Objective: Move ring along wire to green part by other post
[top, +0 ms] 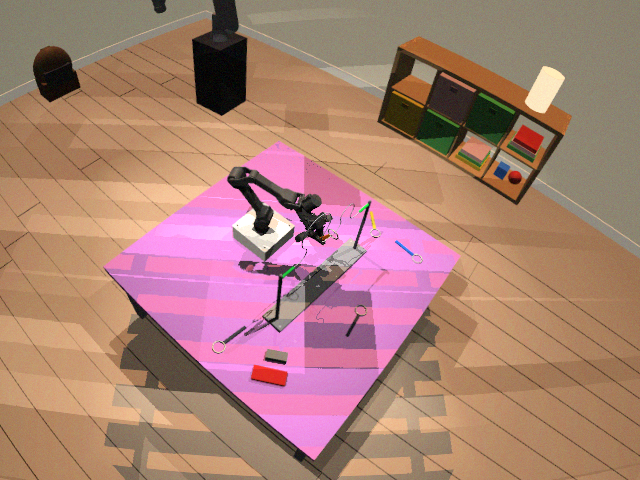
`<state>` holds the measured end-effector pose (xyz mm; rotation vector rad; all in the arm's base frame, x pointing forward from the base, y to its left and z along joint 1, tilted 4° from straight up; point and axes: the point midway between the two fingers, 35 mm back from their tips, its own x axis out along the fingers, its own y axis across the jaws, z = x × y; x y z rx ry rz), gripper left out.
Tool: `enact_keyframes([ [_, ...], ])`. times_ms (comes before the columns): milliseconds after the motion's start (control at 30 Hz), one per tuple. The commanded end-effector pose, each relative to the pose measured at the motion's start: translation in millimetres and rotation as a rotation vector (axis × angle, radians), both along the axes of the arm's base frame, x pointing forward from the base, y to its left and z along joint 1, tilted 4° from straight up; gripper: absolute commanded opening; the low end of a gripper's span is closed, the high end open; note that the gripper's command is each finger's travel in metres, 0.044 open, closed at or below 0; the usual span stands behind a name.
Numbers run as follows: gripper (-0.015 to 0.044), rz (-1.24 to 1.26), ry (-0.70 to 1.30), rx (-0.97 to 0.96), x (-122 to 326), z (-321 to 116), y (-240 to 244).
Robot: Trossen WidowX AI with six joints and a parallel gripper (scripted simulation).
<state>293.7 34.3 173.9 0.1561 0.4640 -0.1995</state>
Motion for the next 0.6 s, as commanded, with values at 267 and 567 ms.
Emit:
enact_keyframes([
  [267, -0.015, 0.017, -0.029, 0.215, 4.0, 9.4, 34.1],
  [567, -0.015, 0.035, -0.058, 0.423, 6.4, 24.5, 62.5],
])
